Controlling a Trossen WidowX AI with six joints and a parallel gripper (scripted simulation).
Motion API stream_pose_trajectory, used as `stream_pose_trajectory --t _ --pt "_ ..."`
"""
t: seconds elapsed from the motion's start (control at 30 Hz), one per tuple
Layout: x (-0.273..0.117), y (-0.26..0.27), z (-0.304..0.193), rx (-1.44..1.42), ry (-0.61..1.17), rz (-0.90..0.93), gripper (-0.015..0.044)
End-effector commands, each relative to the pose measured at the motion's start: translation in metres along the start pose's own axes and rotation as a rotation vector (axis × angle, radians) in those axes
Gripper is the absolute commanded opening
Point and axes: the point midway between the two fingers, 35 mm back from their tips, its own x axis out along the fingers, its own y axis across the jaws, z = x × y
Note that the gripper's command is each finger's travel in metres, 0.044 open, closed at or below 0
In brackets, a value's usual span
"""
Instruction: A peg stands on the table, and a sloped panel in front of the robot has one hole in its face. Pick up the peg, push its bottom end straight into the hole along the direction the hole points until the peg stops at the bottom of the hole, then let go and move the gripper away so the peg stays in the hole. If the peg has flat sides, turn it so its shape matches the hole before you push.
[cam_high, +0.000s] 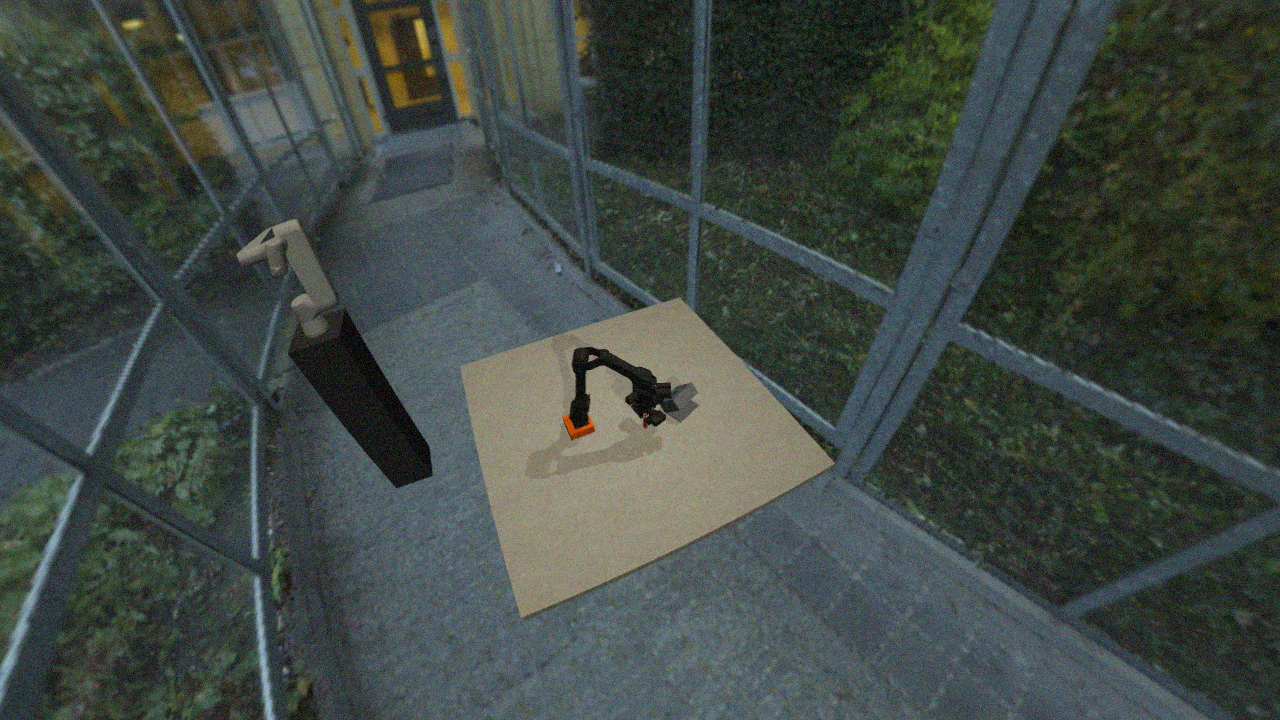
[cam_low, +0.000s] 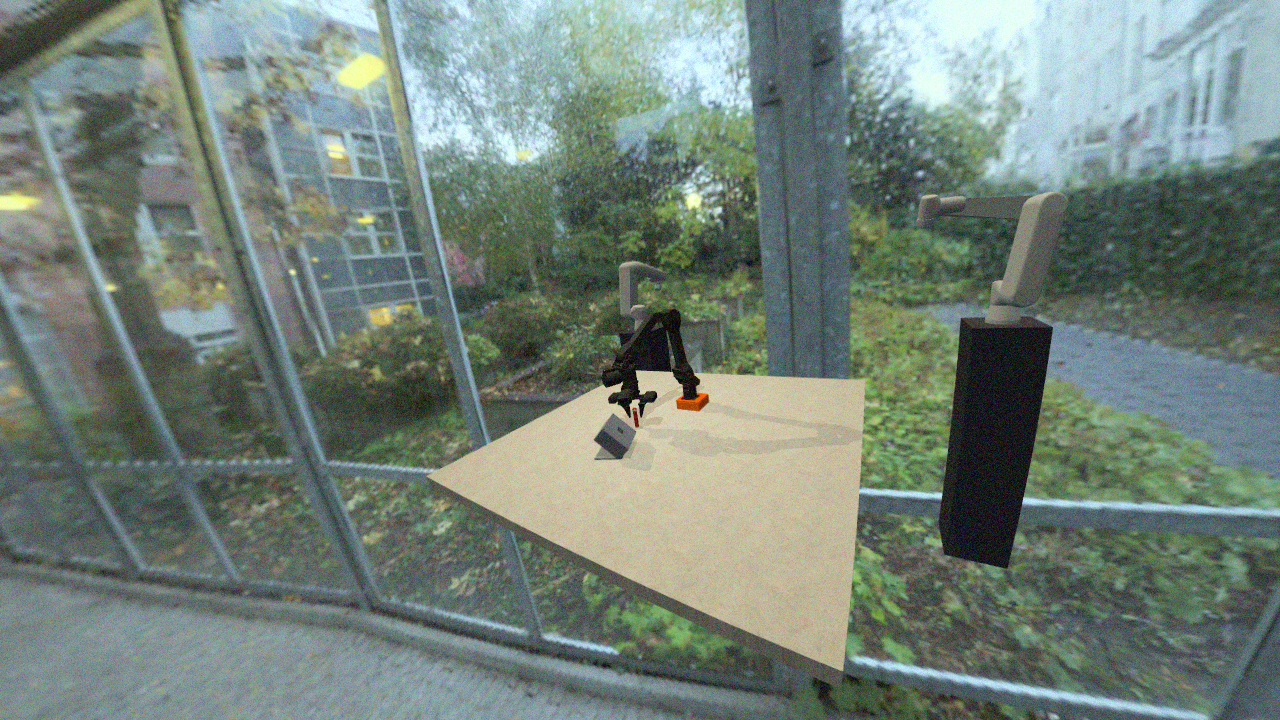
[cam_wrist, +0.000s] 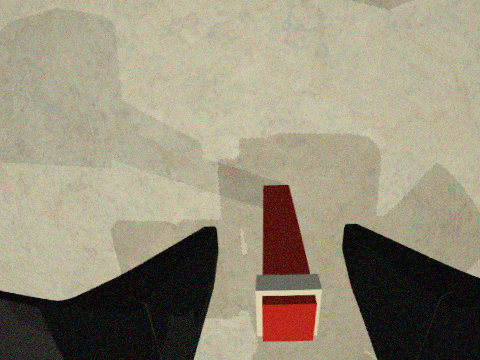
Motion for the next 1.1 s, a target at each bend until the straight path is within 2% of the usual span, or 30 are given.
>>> stream_pose_trajectory --t 0.0,0.13,0.23,0.5,1.07 --pt "0.000 0.000 0.000 0.000 -0.001 0.000 0.0125" --pt "0.000 0.000 0.000 0.000 -0.001 0.000 0.0020" --pt "0.000 0.000 0.000 0.000 -0.001 0.000 0.0000" --pt "-0.007 -0.001 0.001 0.000 -0.001 0.000 0.0000" --pt "-0.075 0.000 0.002 -0.004 0.001 -0.003 0.0000"
